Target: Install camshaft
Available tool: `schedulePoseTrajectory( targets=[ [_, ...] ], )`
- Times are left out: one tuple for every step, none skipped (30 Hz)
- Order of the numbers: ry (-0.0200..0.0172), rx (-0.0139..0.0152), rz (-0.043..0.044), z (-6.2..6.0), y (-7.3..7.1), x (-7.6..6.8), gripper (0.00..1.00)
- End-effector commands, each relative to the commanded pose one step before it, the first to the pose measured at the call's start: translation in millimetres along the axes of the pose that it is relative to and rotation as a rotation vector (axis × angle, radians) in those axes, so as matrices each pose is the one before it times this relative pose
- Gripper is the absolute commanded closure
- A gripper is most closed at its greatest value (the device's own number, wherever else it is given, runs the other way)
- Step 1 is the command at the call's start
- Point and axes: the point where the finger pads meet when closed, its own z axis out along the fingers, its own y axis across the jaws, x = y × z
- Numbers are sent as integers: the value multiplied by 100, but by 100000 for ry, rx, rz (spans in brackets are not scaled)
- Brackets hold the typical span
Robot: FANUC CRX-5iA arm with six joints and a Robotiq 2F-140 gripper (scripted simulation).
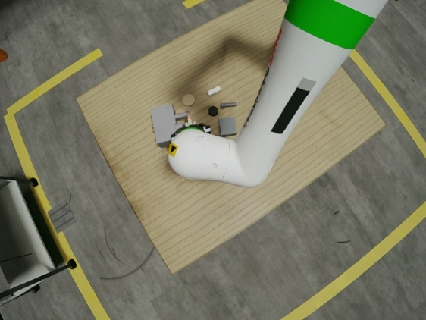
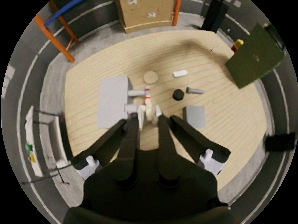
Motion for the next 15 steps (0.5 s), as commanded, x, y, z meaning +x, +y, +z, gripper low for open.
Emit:
schedulePoseTrajectory(
  targets=[
    [-94,142,59,-711,-79,-2,73],
    [0,-1,0,-258,0,0,73],
    [0,1,0,-260,0,0,73],
    [0,0,0,-260,0,0,73],
    [0,0,0,-255,0,0,73],
    [0,0,0,0,0,0,73],
    [0,0,0,0,0,0,73],
    [0,0,0,-249,0,0,73],
    [0,0,0,-239,0,0,73],
    [0,0,0,-226,0,0,73],
    [0,0,0,-211,0,0,73],
    [0,0,0,-194,0,0,73],
    [0,0,0,-175,0,0,73],
    [0,0,0,-154,0,0,73],
    [0,0,0,-133,0,0,73]
  ],
)
